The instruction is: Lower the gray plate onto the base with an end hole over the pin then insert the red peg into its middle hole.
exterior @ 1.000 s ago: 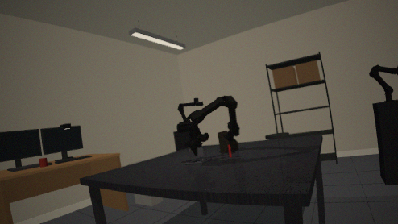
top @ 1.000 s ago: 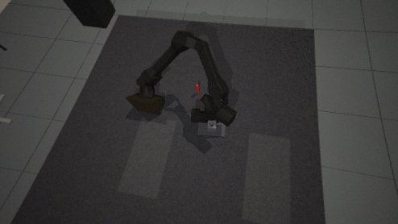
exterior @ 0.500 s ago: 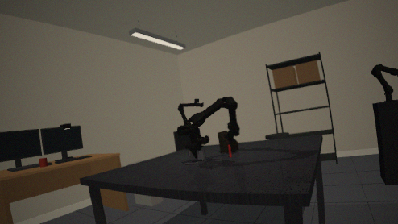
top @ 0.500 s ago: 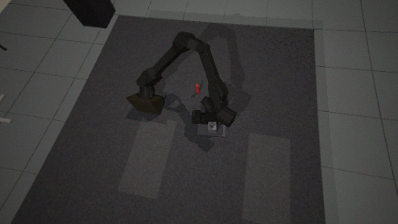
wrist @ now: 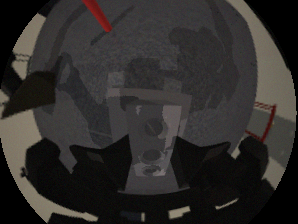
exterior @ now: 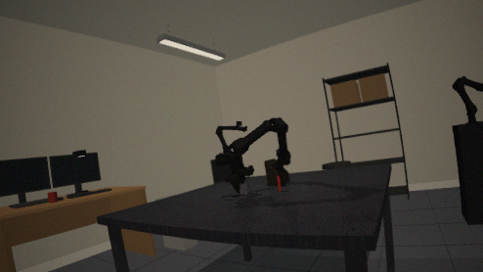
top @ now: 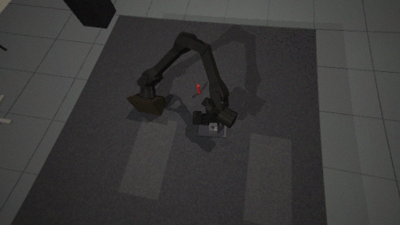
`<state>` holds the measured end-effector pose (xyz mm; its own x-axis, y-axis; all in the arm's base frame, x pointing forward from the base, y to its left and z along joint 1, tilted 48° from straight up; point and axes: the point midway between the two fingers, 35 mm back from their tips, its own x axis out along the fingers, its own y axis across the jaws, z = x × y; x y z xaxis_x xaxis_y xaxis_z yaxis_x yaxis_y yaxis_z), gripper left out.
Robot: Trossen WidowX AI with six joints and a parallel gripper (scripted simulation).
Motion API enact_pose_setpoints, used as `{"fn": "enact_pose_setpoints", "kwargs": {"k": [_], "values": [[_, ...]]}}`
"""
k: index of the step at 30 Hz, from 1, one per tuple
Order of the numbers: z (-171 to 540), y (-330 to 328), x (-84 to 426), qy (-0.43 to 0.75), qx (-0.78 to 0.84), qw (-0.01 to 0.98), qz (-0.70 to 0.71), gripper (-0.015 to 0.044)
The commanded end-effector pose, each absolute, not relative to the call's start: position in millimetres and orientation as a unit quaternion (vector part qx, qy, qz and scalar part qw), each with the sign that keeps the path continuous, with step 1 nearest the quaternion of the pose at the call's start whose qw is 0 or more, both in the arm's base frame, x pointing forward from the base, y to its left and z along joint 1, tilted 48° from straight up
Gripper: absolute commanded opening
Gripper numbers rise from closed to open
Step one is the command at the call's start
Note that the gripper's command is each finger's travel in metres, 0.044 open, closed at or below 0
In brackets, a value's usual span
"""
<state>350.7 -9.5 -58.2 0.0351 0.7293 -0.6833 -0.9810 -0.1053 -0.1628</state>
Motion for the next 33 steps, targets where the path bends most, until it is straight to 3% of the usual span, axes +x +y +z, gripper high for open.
{"fn": "enact_pose_setpoints", "kwargs": {"k": [1,12,18,25,33], "values": [[-58,-10,351,0.192,-0.328,0.64,0.668,0.0157],[-58,-10,351,0.192,-0.328,0.64,0.668,0.044],[-51,-18,352,0.193,-0.328,0.64,0.667,0.044],[19,-95,347,0.195,-0.324,0.642,0.667,0.044],[21,-98,350,0.2,-0.319,0.644,0.666,0.044]]}}
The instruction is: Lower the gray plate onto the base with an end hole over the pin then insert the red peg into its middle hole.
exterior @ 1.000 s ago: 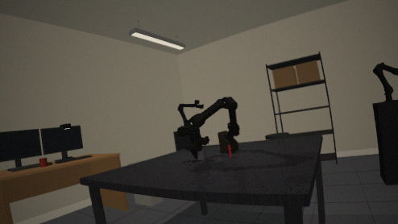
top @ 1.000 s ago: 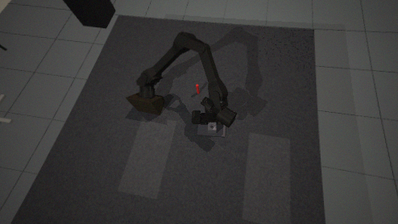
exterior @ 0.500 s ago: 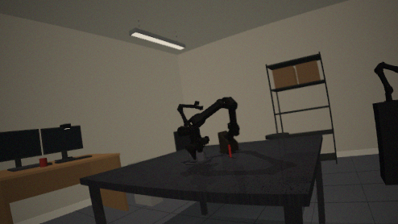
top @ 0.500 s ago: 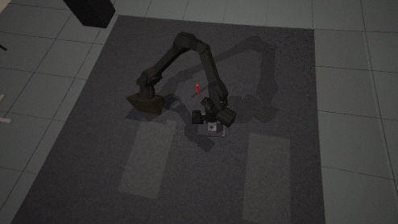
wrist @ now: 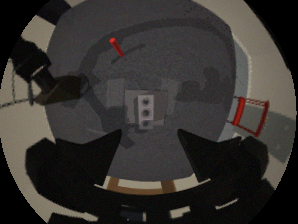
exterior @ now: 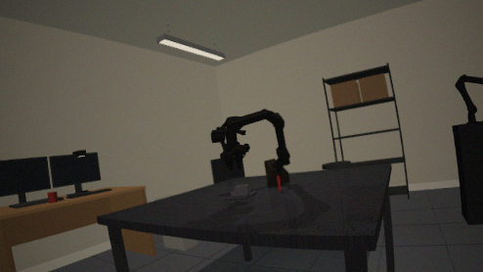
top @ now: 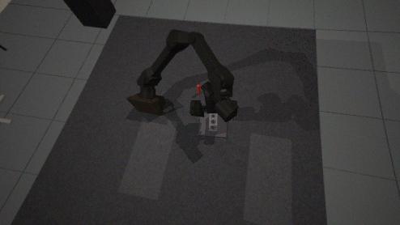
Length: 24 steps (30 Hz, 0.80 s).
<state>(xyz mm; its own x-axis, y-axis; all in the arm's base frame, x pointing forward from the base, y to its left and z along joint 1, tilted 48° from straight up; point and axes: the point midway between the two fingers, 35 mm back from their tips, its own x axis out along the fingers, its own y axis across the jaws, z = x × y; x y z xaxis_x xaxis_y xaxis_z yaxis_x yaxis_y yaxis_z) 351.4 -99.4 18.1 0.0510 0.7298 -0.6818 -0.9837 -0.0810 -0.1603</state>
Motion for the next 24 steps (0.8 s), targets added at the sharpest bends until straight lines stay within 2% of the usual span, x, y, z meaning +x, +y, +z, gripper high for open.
{"fn": "enact_pose_setpoints", "kwargs": {"k": [1,11,18,24], "values": [[24,-96,349,0.215,-0.305,0.651,0.661,0.044],[77,-56,322,0.482,0.009,0.718,0.502,0.044],[106,-28,295,0.616,0.236,0.678,0.325,0.044],[120,-11,276,0.66,0.344,0.63,0.221,0.044]]}}
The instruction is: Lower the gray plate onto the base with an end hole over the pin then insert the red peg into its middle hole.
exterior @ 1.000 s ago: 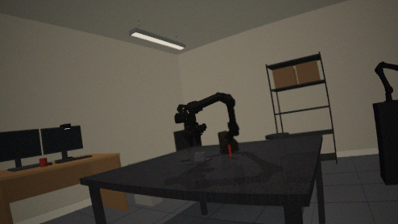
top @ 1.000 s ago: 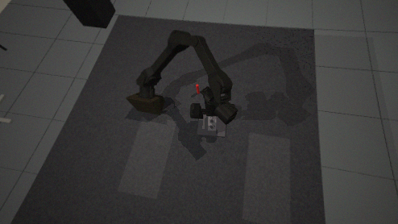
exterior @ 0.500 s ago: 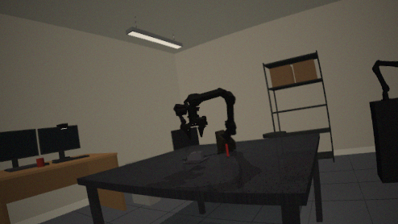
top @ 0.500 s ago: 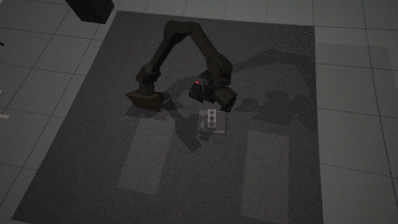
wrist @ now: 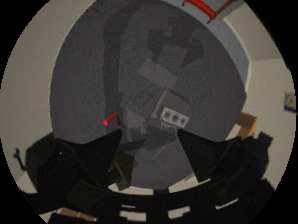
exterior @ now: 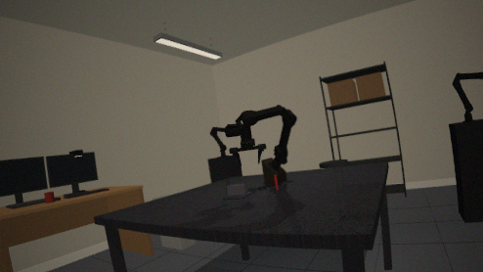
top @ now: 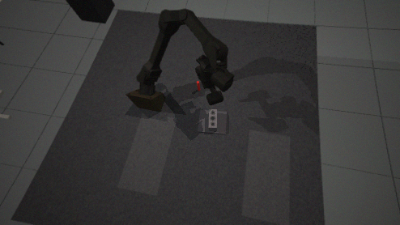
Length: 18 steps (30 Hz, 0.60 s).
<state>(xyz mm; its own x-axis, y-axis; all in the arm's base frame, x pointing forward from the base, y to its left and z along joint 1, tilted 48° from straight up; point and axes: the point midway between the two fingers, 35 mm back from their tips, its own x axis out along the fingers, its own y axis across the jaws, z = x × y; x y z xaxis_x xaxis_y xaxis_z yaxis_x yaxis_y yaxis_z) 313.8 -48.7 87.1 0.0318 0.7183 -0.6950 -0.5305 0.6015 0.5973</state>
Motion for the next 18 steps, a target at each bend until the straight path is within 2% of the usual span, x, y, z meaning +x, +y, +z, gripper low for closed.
{"fn": "enact_pose_setpoints", "kwargs": {"k": [1,18], "values": [[122,-9,274,0.666,0.36,0.621,0.203,0.044],[142,24,231,0.692,0.585,0.414,-0.089,0.044]]}}
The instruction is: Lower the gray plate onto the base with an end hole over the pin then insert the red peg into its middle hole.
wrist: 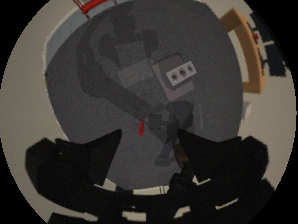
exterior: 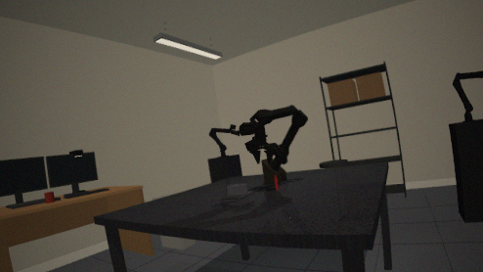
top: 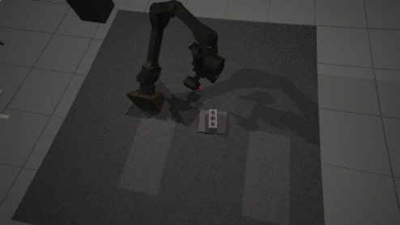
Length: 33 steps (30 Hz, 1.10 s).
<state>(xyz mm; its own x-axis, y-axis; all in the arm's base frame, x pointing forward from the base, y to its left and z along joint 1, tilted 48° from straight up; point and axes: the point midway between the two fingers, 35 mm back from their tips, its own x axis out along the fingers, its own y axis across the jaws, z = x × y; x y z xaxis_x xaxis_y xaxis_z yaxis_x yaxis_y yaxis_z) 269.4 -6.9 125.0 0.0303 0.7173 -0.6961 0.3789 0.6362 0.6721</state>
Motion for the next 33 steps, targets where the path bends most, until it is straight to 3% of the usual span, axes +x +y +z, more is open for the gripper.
{"fn": "enact_pose_setpoints", "kwargs": {"k": [1,33], "values": [[142,24,231,0.691,0.585,0.414,-0.089,0.044],[113,57,233,0.691,0.586,0.414,-0.088,0.044]]}}
